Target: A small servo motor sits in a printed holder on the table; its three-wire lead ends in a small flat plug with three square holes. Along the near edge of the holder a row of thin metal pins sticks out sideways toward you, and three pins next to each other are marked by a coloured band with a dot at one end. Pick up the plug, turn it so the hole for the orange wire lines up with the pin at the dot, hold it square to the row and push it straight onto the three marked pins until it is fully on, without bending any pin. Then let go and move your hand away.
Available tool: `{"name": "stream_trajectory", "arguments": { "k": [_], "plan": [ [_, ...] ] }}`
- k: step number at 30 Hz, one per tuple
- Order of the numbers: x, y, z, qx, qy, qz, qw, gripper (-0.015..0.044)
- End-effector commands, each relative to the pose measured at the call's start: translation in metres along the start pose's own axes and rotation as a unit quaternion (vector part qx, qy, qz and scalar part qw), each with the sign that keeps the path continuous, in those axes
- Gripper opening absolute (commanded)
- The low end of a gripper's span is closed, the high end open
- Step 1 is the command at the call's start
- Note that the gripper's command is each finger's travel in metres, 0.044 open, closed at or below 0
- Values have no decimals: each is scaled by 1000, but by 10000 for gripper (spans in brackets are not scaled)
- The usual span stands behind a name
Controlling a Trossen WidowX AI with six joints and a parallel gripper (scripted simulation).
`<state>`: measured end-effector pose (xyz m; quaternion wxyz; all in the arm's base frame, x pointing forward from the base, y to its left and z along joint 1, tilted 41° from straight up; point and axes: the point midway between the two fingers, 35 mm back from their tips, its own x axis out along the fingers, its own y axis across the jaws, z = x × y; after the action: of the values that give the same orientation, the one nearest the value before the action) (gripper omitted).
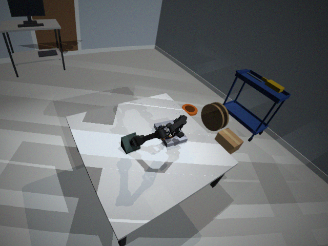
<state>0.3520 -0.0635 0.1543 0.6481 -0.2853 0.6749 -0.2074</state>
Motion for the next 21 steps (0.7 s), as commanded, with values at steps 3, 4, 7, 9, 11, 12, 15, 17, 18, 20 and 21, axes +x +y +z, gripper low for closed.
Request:
{"name": "stream_trajectory", "arguments": {
  "k": [3,4,7,9,11,12,15,17,18,20,21],
  "plan": [
    [-4,23,-11,20,2,6,1000,0],
    [-5,28,-13,24,2,6,1000,0],
    [-6,42,-21,38,2,8,999,0],
    [-7,51,-27,47,2,9,999,0],
    [-8,60,-33,56,2,10,998,0],
    [-8,65,-36,60,2,10,998,0],
    [-8,77,-46,74,3,11,997,0],
    [-8,85,-52,83,3,11,996,0],
    [-8,89,-56,88,4,11,996,0],
    [-8,96,-63,97,4,10,995,0],
    [-7,100,-67,101,4,10,995,0]
  ]
}}
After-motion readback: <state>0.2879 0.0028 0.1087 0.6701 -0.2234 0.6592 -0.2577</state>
